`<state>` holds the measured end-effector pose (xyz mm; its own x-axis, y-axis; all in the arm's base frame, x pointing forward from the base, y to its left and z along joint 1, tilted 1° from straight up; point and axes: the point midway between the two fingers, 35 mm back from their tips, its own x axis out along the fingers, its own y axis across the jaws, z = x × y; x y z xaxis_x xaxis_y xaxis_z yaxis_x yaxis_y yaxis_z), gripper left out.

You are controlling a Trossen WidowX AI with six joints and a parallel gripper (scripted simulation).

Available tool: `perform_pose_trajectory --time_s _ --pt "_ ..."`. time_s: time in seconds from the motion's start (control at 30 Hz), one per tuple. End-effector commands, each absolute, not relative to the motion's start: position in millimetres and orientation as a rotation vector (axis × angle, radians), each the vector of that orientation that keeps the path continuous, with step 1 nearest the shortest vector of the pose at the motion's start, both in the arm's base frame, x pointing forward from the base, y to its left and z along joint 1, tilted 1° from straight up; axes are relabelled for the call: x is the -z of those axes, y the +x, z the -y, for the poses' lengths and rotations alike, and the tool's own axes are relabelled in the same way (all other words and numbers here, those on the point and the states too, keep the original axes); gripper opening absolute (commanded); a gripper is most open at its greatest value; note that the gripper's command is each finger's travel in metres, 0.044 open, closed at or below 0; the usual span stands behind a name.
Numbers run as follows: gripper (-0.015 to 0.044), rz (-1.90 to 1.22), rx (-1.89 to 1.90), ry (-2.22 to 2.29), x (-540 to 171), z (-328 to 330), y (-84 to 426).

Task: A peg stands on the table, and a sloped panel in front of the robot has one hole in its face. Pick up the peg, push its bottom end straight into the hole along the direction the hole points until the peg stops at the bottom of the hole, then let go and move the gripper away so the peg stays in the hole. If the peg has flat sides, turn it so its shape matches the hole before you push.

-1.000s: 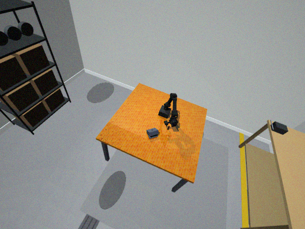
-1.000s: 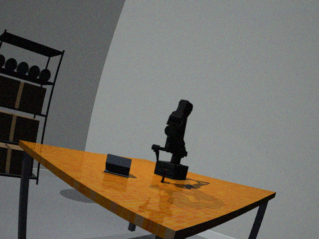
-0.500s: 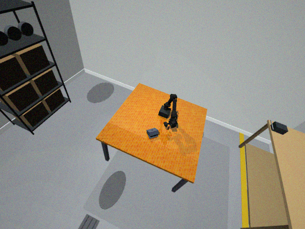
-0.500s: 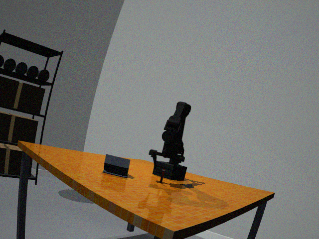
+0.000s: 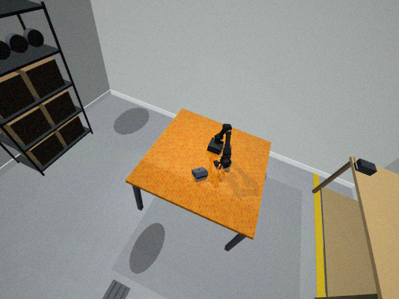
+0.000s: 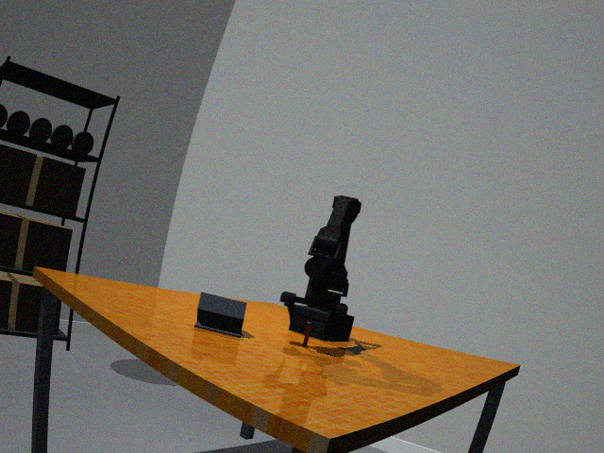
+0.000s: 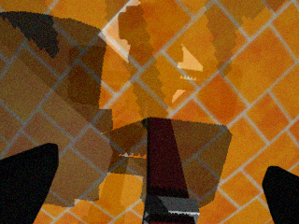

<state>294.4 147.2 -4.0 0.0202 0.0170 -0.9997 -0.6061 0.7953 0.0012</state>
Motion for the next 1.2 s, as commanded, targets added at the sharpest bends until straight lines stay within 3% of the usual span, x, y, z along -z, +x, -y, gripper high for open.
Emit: perform_pose_trajectory --time_s 0.0,0.07,0.57,0.8,1.17 --pt "0.044 -1.492 -0.516 -0.496 10.6 -147.2 293.1" --pt "0.044 -1.492 -0.516 -0.496 10.9 -147.2 293.1" --pt "0.0046 -1.488 -0.516 -0.501 7.7 -146.8 293.7" --pt "0.0 -1.488 -0.516 -0.501 7.7 -146.8 293.7" --pt "0.0 -1.49 -0.516 -0.498 -39.7 -146.6 294.5"
